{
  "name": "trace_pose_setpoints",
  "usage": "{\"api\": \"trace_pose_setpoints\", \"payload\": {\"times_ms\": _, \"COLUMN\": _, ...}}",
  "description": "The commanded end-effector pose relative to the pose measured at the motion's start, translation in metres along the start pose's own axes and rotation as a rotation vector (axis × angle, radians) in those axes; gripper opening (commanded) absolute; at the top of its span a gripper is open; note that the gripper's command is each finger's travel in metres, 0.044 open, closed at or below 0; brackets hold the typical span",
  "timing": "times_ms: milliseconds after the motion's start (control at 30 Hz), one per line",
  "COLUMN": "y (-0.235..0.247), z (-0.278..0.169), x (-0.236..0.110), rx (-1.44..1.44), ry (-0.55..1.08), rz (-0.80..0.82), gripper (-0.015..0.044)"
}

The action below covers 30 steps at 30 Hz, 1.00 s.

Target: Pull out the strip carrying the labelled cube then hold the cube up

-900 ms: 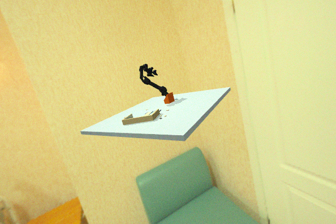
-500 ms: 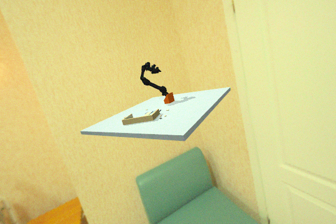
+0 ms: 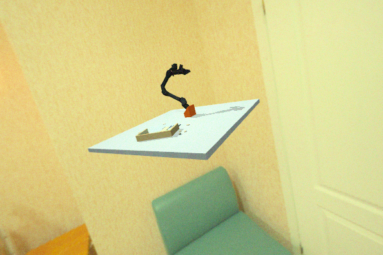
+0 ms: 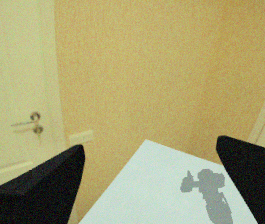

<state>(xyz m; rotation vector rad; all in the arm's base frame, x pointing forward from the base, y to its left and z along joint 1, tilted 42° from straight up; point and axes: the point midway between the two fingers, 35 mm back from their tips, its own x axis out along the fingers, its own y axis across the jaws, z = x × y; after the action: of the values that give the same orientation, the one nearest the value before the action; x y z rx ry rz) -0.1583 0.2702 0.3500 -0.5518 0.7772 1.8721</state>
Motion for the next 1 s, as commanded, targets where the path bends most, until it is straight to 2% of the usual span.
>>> {"api": "trace_pose_setpoints", "payload": {"times_ms": 0, "y": -0.054, "z": 0.011, "x": 0.022, "rx": 0.045, "ry": -0.041, "rz": -0.166, "gripper": 0.0400}}
{"api": "trace_pose_setpoints", "payload": {"times_ms": 233, "y": -0.169, "z": 0.013, "x": 0.042, "rx": 0.146, "ry": -0.093, "rz": -0.488, "gripper": 0.0400}}
{"api": "trace_pose_setpoints", "payload": {"times_ms": 433, "y": -0.273, "z": -0.012, "x": 0.033, "rx": 0.243, "ry": -0.099, "rz": -0.778, "gripper": 0.0400}}
{"api": "trace_pose_setpoints", "payload": {"times_ms": 733, "y": -0.401, "z": -0.094, "x": -0.018, "rx": 0.408, "ry": -0.032, "rz": -1.202, "gripper": 0.0400}}
{"api": "trace_pose_setpoints", "payload": {"times_ms": 967, "y": -0.456, "z": -0.191, "x": -0.078, "rx": 0.561, "ry": 0.107, "rz": -1.503, "gripper": 0.0400}}
